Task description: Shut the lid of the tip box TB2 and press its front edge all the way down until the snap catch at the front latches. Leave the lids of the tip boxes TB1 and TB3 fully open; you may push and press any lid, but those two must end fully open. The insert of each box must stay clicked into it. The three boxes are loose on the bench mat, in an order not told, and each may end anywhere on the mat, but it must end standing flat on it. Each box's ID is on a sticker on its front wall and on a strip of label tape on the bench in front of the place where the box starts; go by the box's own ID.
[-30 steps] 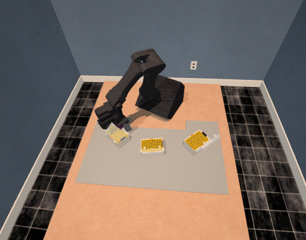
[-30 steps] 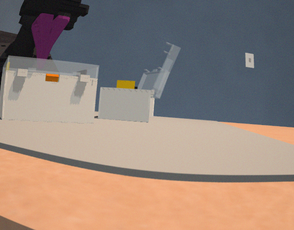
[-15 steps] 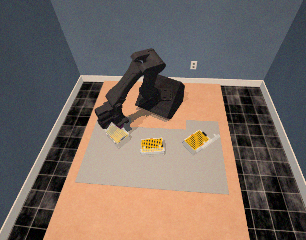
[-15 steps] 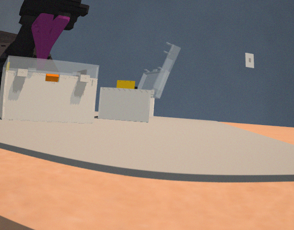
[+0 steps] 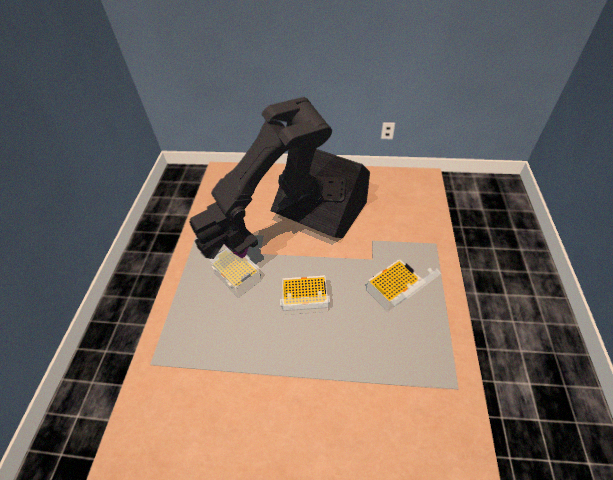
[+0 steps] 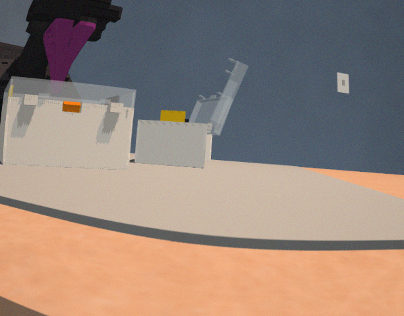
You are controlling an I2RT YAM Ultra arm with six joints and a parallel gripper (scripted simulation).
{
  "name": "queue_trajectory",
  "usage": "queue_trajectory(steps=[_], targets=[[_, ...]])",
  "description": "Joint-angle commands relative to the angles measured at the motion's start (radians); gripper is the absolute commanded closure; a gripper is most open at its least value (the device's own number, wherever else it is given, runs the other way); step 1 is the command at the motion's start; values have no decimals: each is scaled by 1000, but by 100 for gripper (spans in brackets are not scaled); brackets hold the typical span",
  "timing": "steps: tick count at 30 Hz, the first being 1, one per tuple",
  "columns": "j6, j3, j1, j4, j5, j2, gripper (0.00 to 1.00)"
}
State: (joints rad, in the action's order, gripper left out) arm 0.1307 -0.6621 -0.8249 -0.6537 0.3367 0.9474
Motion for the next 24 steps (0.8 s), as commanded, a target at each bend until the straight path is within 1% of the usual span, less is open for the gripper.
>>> queue_trajectory(steps=[1, 8, 10, 24], targets=[[7, 2, -3, 23, 9, 7, 100], [26, -20, -26, -34, 22, -21, 100], [26, -20, -26, -34, 22, -21, 100], [80, -77, -87, -162, 58, -72, 100]])
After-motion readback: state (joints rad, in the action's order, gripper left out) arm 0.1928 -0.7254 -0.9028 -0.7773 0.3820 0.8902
